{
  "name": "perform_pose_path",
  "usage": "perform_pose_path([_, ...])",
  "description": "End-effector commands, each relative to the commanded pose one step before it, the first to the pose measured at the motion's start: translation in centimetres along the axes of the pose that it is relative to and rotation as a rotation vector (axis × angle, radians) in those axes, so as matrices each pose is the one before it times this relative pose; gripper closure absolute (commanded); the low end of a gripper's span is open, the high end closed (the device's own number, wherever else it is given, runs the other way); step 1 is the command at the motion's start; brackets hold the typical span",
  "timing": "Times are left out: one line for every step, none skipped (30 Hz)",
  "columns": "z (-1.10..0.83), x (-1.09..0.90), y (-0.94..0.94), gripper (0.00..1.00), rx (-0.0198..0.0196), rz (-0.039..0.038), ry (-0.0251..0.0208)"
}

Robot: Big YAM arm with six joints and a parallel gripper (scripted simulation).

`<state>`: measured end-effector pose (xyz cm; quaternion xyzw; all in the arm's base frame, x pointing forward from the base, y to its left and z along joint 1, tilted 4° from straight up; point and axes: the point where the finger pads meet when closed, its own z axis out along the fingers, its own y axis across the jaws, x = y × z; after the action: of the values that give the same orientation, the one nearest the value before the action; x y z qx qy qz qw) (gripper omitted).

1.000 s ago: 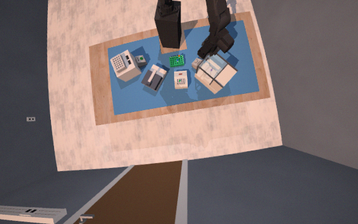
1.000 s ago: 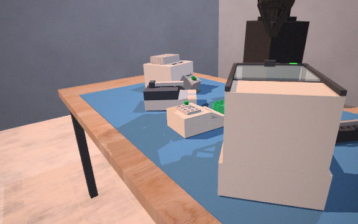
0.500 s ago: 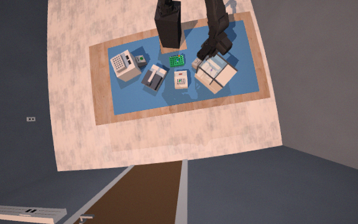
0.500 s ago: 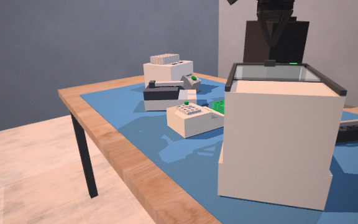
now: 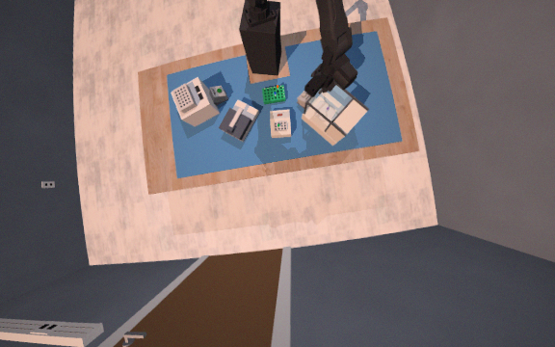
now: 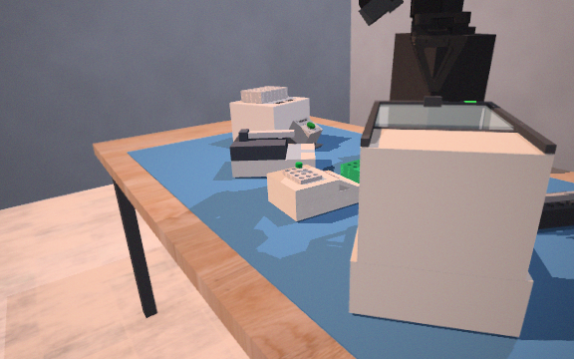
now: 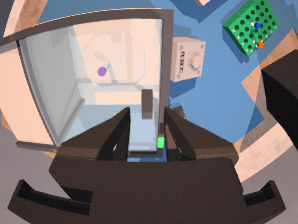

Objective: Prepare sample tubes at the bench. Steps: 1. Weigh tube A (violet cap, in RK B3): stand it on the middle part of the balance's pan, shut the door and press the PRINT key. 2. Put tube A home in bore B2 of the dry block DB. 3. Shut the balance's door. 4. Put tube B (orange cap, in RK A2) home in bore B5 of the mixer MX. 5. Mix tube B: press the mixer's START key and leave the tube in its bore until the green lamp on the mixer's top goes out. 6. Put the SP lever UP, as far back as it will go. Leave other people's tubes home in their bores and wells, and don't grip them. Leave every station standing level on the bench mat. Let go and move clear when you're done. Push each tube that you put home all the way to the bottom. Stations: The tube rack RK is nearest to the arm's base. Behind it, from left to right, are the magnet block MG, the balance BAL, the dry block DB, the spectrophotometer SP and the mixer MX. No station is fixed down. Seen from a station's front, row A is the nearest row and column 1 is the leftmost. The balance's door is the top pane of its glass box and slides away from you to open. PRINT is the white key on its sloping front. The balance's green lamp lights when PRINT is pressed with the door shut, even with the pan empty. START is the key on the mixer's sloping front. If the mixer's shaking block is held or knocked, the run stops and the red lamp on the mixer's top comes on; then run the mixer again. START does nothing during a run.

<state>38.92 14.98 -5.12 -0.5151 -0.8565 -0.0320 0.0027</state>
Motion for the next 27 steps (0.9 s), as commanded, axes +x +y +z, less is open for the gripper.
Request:
perform_pose_path([0.919, 0.496, -0.037, 0.70, -0.00048, 0.00182, 0.00064])
perform_pose_path([0.168, 0.021, -0.001, 0.70, 0.00005, -0.00051, 0.00002])
perform_pose_path([0.168, 0.030, -0.001, 0.70, 0.00006, -0.00070, 0.00003])
perform_pose_path([0.168, 0.009, -0.003, 0.70, 0.00004, -0.00022, 0.00001])
perform_pose_path([0.167, 0.000, -0.004, 0.70, 0.00003, 0.00000, -0.00001])
perform_pose_path([0.167, 0.000, -0.004, 0.70, 0.00003, 0.00000, -0.00001])
perform_pose_path([0.167, 0.000, -0.004, 0.70, 0.00003, 0.00000, -0.00001])
perform_pose_path([0.167, 0.000, -0.004, 0.70, 0.00003, 0.00000, -0.00001])
perform_pose_path([0.167, 0.000, -0.004, 0.70, 0.00003, 0.00000, -0.00001])
perform_pose_path([0.036, 0.008, -0.008, 0.70, 0.00001, 0.00000, -0.00001])
perform_pose_path([0.020, 0.008, -0.007, 0.70, 0.00001, 0.00000, -0.00001])
perform_pose_path([-0.001, -0.019, -0.002, 0.70, -0.00002, 0.00045, -0.00002])
perform_pose_path([-0.339, -0.059, 0.192, 0.70, -0.00855, 0.00074, -0.00106])
perform_pose_path([-0.859, -0.522, 1.015, 0.70, -0.01881, -0.00173, -0.00308])
perform_pose_path([0.000, 0.000, 0.000, 0.70, 0.00000, 0.00000, 0.00000])
perform_pose_path([0.000, 0.000, 0.000, 0.70, 0.00000, 0.00000, 0.00000])
perform_pose_path([0.000, 0.000, 0.000, 0.70, 0.00000, 0.00000, 0.00000])
perform_pose_path([0.000, 0.000, 0.000, 0.70, 0.00000, 0.00000, 0.00000])
perform_pose_path([0.000, 0.000, 0.000, 0.70, 0.00000, 0.00000, 0.00000])
perform_pose_path([0.000, 0.000, 0.000, 0.70, 0.00000, 0.00000, 0.00000])
perform_pose_path([0.000, 0.000, 0.000, 0.94, 0.00000, 0.00000, 0.00000])
perform_pose_path([0.000, 0.000, 0.000, 0.94, 0.00000, 0.00000, 0.00000])
perform_pose_path([0.000, 0.000, 0.000, 0.94, 0.00000, 0.00000, 0.00000])
perform_pose_path([0.000, 0.000, 0.000, 0.94, 0.00000, 0.00000, 0.00000])
perform_pose_path([0.000, 0.000, 0.000, 0.94, 0.00000, 0.00000, 0.00000])
perform_pose_path([0.000, 0.000, 0.000, 0.94, 0.00000, 0.00000, 0.00000])
perform_pose_path([0.000, 0.000, 0.000, 0.94, 0.00000, 0.00000, 0.00000])
